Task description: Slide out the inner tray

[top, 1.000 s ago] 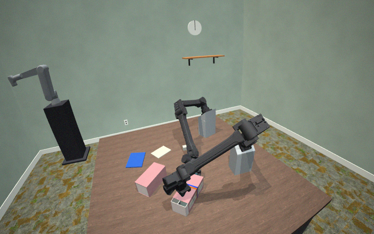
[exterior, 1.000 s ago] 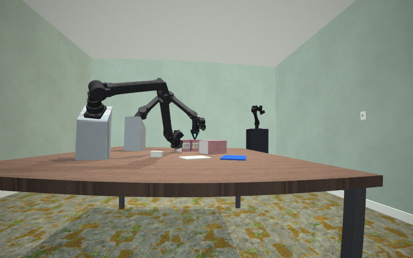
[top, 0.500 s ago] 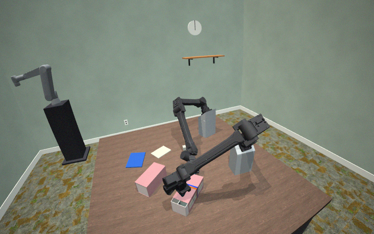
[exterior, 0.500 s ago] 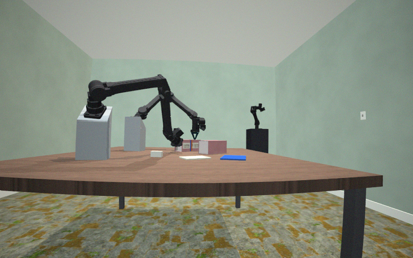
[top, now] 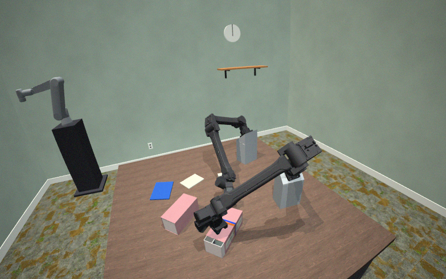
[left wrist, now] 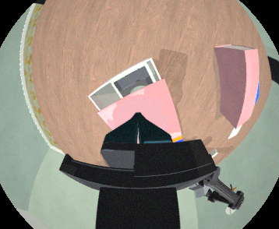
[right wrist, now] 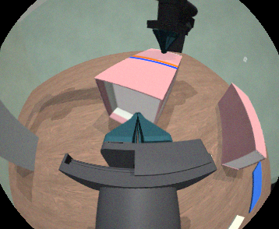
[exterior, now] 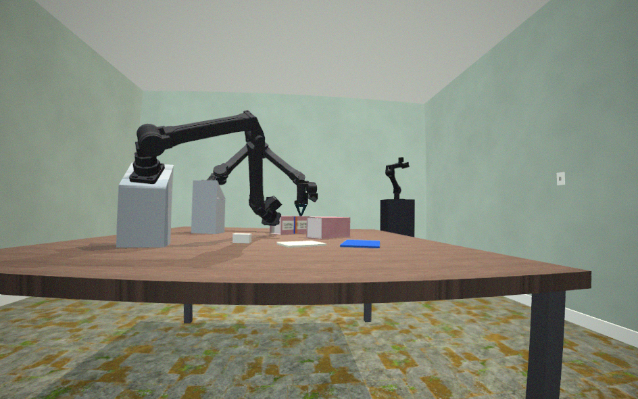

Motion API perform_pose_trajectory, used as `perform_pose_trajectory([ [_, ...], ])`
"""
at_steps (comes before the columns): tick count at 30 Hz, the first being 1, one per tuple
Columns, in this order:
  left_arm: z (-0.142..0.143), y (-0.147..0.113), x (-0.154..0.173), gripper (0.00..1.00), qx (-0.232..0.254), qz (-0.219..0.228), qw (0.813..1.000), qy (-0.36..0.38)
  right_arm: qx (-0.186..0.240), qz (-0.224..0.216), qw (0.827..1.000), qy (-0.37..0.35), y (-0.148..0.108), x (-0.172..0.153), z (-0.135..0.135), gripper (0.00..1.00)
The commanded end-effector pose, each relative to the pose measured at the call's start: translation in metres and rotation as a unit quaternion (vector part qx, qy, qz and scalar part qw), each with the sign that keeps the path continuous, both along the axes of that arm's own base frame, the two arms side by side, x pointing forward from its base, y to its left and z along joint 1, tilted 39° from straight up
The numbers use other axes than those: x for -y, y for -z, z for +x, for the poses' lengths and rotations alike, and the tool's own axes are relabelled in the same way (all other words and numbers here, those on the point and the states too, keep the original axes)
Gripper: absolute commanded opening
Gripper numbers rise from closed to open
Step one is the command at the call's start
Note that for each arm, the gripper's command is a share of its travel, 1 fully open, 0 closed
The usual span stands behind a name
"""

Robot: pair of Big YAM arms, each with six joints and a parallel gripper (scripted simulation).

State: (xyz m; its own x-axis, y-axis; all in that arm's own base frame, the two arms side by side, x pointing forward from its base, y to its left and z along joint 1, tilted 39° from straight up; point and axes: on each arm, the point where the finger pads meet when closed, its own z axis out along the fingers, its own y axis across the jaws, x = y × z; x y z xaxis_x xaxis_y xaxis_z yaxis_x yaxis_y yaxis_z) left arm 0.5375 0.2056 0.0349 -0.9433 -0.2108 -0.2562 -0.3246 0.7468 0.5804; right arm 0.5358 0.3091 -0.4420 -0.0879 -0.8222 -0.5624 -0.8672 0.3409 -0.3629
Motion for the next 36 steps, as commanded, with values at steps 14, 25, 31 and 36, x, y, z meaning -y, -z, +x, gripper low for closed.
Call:
perform_pose_trajectory([
  [14, -0.027, 0.046, -0.018, 0.0, -0.043, -0.012, 0.999, -0.023, 0.025, 0.011, 1.0, 0.004, -0.043, 0.012, 0.008, 0.0],
  [25, 0.016, -0.033, 0.023, 0.0, 0.022, -0.003, 1.0, 0.008, 0.013, 0.007, 1.0, 0.014, -0.022, 0.016, 0.006, 0.0],
  [31, 0.011, -0.028, 0.025, 0.0, 0.013, -0.003, 1.0, 0.004, 0.027, 0.013, 0.999, 0.013, -0.033, 0.01, 0.019, 0.0],
  [36, 0.01, -0.044, 0.035, 0.0, 0.019, -0.002, 1.0, 0.007, 0.014, 0.008, 1.0, 0.014, -0.022, 0.016, 0.008, 0.0],
])
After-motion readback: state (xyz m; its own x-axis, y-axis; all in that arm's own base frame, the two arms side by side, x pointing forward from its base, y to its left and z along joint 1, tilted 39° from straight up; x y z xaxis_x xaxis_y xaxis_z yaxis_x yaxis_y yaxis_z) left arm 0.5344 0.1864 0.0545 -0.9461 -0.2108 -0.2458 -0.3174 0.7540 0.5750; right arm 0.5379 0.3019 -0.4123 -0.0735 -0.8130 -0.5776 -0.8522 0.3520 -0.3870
